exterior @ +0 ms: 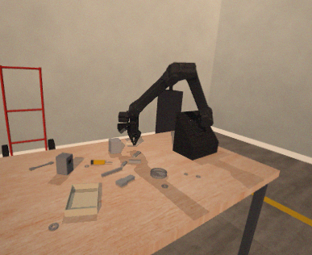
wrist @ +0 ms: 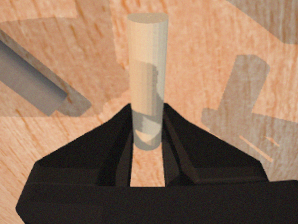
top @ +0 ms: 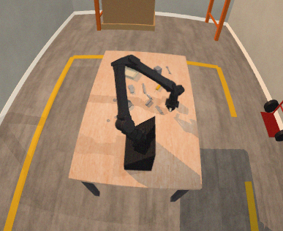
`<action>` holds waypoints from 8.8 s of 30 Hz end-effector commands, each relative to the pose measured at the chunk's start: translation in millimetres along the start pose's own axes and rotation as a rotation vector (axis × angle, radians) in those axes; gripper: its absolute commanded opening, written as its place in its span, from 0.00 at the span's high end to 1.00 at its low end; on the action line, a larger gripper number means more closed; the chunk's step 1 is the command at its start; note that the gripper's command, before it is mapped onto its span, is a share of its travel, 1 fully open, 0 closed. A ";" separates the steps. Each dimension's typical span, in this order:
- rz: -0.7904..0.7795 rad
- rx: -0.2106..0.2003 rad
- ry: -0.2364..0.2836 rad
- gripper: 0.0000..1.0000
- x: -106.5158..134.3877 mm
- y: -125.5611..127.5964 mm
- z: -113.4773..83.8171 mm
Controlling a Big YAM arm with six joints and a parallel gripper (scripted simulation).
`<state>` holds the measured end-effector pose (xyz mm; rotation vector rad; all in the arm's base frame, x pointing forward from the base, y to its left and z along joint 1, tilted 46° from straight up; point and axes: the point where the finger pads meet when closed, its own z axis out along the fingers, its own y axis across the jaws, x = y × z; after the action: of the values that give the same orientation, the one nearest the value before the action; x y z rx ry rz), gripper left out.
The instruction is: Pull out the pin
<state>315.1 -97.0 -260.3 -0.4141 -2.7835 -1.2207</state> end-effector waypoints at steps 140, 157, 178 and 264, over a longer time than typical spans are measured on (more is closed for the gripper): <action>0.002 0.002 0.053 1.00 6.6 -11.3 -16.9; 0.002 0.002 0.052 1.00 6.7 -10.8 -6.5; 0.011 0.001 0.066 1.00 7.3 -9.2 6.0; 0.000 0.005 0.089 1.00 9.6 0.5 37.8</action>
<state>307.7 -74.9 -280.9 -0.3588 -2.7221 -1.2061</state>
